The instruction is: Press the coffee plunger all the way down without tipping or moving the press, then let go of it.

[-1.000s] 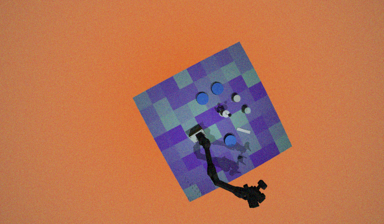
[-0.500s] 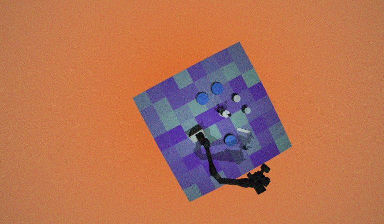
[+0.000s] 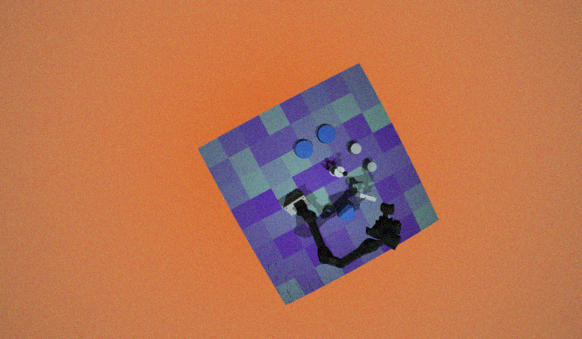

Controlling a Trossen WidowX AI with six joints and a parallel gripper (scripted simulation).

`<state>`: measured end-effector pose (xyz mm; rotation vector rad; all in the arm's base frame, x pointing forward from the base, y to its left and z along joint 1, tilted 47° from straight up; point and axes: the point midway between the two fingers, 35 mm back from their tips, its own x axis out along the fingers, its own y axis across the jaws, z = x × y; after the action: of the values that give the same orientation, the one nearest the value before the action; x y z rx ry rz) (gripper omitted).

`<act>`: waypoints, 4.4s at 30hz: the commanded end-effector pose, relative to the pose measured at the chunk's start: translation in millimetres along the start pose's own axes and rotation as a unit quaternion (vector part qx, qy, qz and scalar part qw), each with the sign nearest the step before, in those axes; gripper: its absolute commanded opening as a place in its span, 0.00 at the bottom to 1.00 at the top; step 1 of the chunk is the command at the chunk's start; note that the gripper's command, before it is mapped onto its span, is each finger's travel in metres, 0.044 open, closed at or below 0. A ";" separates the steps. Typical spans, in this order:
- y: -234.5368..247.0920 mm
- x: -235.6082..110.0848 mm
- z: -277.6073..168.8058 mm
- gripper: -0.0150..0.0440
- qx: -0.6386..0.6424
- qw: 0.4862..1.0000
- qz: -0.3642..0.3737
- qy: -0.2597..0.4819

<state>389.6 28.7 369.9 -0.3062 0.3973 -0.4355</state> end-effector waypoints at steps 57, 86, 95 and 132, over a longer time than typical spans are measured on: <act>184.3 -58.2 -251.0 1.00 -0.289 0.951 0.112 -0.018; 183.8 -53.3 -255.0 0.45 -0.289 0.951 0.112 -0.017; 181.7 -43.2 -265.8 0.45 -0.288 0.951 0.113 -0.016; 164.2 -1.9 -307.3 0.45 -0.289 0.951 0.113 -0.016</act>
<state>316.1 128.8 60.4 -0.7860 0.4593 -0.0639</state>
